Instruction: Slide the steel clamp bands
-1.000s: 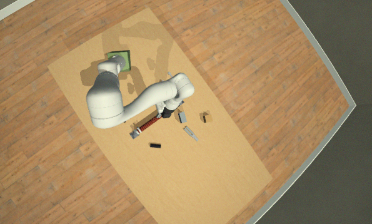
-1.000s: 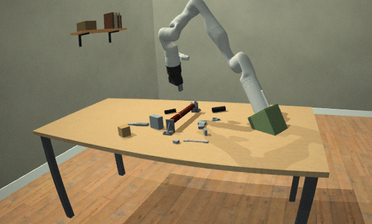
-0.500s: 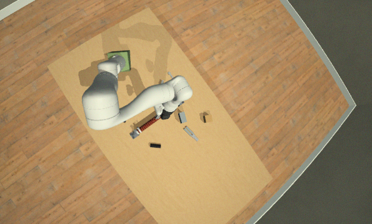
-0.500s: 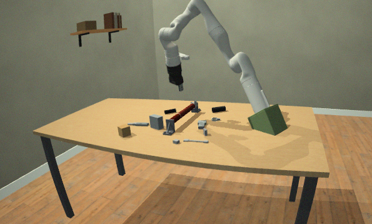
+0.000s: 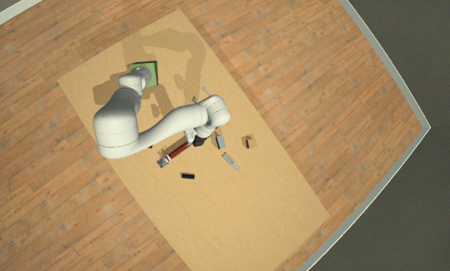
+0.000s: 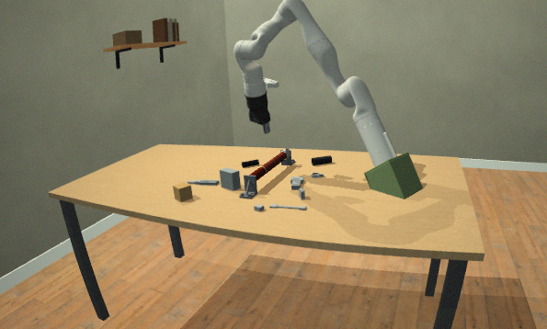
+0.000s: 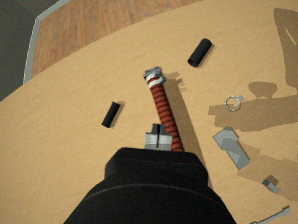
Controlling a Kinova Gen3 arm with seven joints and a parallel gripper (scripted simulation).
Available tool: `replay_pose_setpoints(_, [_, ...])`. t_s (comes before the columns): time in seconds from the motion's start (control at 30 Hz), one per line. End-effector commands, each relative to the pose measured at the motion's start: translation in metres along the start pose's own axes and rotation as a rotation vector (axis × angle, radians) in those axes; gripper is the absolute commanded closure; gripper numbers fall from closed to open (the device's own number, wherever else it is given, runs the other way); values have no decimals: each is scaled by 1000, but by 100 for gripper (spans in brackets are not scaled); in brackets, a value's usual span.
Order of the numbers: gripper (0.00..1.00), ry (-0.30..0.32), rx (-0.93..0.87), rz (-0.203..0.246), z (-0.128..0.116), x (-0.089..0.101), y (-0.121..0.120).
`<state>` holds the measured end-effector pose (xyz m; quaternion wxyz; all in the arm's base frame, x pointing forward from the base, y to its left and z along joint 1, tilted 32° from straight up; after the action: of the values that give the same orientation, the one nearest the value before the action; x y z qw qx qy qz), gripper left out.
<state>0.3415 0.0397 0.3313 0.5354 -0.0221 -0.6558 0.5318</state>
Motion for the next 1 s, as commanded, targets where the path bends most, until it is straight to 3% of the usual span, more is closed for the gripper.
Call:
replay_pose_setpoints(0.0, [100, -7, 17, -25, 5, -4, -3])
replay_pose_setpoints(0.97, [100, -26, 63, -59, 17, -12, -14])
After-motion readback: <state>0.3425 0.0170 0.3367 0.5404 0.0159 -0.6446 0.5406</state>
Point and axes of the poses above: the point where the finger pads meet when closed, its own x axis back along the fingers, its own y axis across the jaws, z = x × y, the point moved 4 cm from there along x, back along the fingers, and after that the axes turned 12 degrees about -x, right-handed, at the moved point
